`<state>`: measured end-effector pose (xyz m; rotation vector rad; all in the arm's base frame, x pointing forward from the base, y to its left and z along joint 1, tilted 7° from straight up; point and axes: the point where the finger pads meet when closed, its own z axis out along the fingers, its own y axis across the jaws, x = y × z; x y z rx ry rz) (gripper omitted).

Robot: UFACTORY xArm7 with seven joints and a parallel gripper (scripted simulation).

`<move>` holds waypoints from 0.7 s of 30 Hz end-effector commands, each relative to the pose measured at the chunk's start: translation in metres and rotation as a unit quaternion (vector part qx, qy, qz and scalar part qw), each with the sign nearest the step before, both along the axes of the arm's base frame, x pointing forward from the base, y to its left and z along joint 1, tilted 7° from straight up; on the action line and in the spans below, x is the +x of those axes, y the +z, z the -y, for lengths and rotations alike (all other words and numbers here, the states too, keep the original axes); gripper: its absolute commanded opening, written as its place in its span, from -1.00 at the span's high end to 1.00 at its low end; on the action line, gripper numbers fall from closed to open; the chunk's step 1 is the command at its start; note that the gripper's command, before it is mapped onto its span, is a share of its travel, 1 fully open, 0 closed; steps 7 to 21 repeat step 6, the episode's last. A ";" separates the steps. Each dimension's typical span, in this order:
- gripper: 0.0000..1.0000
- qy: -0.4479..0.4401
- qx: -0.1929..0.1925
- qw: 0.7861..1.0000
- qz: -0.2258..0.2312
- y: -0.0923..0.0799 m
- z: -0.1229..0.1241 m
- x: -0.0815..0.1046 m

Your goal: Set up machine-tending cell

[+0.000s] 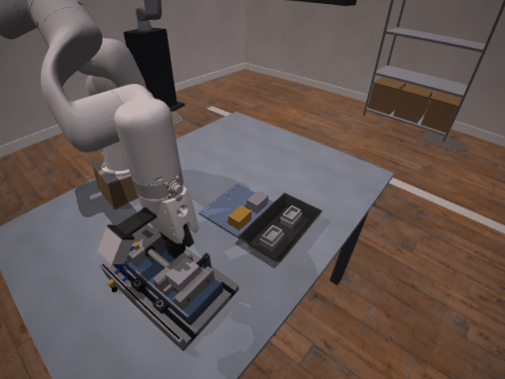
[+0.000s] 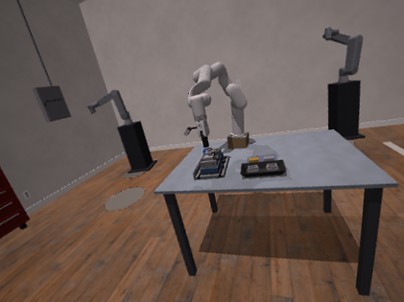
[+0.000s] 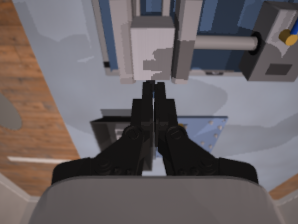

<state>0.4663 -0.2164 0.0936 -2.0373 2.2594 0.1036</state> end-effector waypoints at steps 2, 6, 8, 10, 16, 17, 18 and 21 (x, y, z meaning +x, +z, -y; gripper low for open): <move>1.00 0.000 -0.001 1.000 0.002 0.002 0.001 0.001; 1.00 0.000 -0.001 1.000 0.002 0.002 0.001 0.001; 1.00 0.000 -0.001 1.000 0.002 0.002 0.001 0.001; 1.00 0.000 -0.001 1.000 0.002 0.002 0.001 0.001; 1.00 0.000 -0.001 1.000 0.002 0.002 0.001 0.001; 1.00 0.000 -0.001 1.000 0.002 0.002 0.001 0.001; 1.00 0.000 -0.001 1.000 0.002 0.002 0.001 0.001; 1.00 0.000 -0.001 1.000 0.002 0.002 0.001 0.001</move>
